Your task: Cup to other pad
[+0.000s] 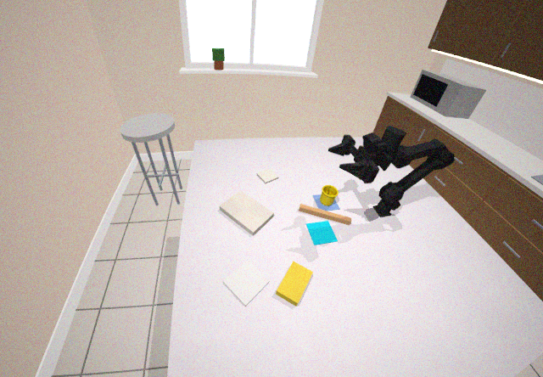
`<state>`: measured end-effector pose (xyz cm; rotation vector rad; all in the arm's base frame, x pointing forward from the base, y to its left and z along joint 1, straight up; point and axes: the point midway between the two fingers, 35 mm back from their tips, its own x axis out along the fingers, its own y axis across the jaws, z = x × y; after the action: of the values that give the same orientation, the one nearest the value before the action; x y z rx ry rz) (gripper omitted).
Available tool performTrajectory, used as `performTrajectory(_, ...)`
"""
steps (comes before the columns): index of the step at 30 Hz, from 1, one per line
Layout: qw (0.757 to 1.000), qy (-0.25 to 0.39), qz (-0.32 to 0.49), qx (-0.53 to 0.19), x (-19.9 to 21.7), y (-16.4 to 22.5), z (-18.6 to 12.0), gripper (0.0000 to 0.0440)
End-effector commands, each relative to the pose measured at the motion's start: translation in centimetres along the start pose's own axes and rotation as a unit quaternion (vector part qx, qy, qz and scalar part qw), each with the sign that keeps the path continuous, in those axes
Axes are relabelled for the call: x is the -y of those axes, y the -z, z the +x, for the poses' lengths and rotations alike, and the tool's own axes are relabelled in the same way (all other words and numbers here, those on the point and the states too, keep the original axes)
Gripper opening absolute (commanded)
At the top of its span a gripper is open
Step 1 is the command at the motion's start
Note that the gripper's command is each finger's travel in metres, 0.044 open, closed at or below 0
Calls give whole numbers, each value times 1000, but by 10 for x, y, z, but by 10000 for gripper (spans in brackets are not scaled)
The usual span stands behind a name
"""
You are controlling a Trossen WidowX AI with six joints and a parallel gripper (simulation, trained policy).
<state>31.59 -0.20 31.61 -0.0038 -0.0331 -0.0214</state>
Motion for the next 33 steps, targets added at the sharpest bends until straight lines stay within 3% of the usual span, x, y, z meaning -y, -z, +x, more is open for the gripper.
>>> performTrajectory(1,1000,0,2,-3,0,1,0,374)
performTrajectory(12,997,-6,38,-67,-9,20,-4,91)
performTrajectory(33,968,-33,106,-225,-38,47,-11,134)
